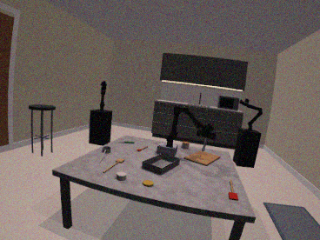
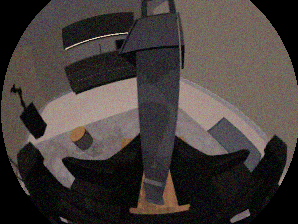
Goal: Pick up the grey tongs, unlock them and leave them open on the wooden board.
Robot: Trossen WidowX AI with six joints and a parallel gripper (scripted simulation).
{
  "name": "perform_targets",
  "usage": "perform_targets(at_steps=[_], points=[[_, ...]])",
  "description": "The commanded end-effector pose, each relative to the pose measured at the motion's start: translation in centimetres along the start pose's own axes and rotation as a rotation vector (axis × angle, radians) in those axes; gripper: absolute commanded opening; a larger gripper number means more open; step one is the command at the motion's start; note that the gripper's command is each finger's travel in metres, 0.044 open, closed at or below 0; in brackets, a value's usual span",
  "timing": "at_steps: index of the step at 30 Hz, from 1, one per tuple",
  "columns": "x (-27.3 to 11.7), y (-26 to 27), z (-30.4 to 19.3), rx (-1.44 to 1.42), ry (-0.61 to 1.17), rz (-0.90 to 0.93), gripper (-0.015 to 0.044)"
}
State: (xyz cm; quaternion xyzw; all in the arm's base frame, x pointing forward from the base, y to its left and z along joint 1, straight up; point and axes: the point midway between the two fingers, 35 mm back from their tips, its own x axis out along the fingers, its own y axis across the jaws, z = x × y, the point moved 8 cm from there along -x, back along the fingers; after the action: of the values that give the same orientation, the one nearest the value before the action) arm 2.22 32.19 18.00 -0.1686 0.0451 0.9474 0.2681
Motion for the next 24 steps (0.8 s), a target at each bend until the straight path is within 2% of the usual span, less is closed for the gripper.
perform_targets(at_steps=[1,24], points=[[-0.07,0.02,0.22,-0.016,-0.010,0.002,-0.0150],[0.07,-0.05,0.24,-0.012,0.001,0.001,-0.0150]])
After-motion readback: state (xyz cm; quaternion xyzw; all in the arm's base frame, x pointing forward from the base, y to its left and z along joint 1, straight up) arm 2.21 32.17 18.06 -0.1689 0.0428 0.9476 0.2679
